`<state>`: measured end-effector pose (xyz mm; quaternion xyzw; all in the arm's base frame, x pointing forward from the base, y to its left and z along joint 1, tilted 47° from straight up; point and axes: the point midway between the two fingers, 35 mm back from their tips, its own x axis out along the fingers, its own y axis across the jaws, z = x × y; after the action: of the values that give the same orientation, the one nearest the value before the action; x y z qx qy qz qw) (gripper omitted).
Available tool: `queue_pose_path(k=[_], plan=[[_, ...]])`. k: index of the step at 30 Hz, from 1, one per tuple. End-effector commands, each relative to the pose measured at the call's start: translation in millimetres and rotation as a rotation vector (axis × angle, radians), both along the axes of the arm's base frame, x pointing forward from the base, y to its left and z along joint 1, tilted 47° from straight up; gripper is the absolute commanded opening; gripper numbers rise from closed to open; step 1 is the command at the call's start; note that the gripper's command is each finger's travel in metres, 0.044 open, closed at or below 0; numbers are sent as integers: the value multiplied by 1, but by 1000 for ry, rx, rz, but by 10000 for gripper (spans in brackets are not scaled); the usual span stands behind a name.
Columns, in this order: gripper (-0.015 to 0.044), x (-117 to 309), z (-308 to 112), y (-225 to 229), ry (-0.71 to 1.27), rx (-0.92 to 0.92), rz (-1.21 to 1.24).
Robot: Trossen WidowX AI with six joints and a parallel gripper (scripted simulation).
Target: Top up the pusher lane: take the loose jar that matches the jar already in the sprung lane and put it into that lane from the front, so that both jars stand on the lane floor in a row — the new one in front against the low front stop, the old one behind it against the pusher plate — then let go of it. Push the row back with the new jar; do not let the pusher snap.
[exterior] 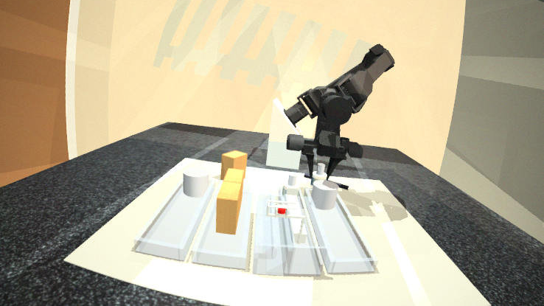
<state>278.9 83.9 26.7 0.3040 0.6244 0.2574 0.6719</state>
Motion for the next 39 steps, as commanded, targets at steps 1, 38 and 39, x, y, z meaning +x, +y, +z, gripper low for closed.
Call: queue_pose_path(k=[1, 38, 39], plan=[[0, 2, 20, -21, -20, -10, -6], [0, 8, -32, -78, -70, -9, 37], [0, 8, -32, -78, -70, -9, 37]])
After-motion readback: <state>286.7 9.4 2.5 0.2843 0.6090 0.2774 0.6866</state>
